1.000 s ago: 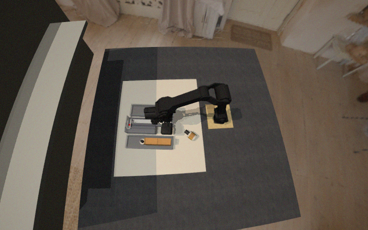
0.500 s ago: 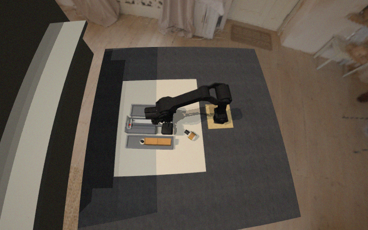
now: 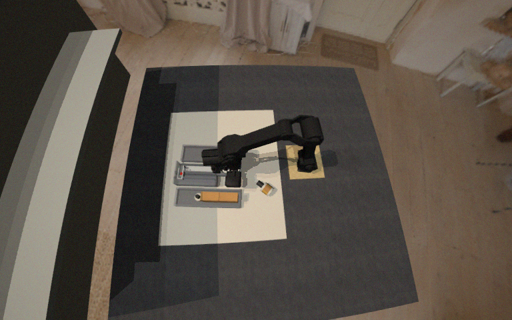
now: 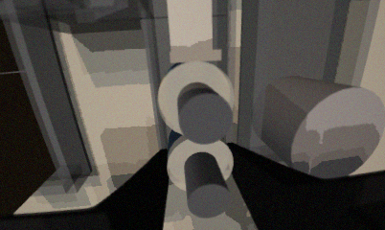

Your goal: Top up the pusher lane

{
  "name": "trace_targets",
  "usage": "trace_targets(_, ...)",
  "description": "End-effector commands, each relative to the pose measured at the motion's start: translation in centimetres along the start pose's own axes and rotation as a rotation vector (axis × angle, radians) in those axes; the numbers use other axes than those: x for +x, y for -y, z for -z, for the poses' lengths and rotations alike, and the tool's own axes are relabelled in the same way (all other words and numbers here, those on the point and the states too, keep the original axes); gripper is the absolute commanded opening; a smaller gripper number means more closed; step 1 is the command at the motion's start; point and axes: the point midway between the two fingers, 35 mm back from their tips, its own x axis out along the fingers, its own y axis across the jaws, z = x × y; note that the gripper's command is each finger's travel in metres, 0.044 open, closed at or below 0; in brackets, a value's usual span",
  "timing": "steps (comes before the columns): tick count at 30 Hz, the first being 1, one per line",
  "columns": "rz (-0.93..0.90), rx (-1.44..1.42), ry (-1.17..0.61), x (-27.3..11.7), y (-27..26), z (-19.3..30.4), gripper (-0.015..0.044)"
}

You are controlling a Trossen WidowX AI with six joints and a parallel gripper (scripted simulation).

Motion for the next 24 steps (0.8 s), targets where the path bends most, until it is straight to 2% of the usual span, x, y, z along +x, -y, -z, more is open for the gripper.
trace_targets(1,-0.004,-0.003,0.014,-0.03,-0.09,-0.21,0.0)
trace_targets(24,-0.004,-0.003,0.014,0.02,0.02,0.36,0.0)
